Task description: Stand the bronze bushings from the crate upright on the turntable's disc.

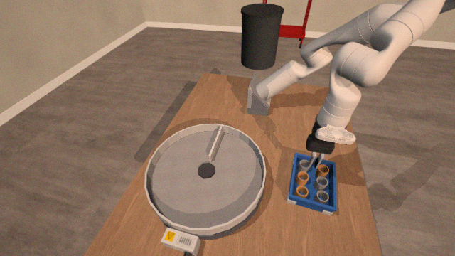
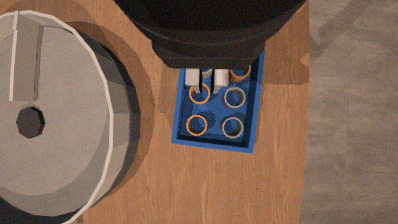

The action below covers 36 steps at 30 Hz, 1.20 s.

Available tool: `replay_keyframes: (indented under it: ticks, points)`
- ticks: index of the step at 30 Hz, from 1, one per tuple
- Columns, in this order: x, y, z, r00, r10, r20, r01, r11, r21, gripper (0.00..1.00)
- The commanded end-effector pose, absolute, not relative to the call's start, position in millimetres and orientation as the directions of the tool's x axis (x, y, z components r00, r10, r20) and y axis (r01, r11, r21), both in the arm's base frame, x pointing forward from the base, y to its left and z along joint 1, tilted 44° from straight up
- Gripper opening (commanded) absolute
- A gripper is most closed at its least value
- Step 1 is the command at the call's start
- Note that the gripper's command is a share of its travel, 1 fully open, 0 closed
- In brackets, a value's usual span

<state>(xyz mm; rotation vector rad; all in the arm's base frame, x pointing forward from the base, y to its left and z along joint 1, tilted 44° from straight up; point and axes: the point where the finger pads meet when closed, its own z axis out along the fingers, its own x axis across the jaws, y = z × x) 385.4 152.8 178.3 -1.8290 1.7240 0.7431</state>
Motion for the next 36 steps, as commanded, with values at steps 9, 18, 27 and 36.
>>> replay_keyframes:
  ticks: [9, 18, 27, 36]
  points:
    - [389.9, 153.4, 180.6, 0.035, -0.716, -0.697, -0.999, -0.046, -0.003, 0.36]
    - [389.9, 153.4, 180.6, 0.035, -0.716, -0.697, -0.999, -0.046, -0.003, 0.36]
    - [392.4, 155.0, 182.6, 0.037, -0.716, -0.697, -0.999, -0.047, -0.005, 0.36]
    - [391.5, 155.6, 182.6, 0.035, -0.716, -0.697, -0.999, -0.046, -0.003, 0.36]
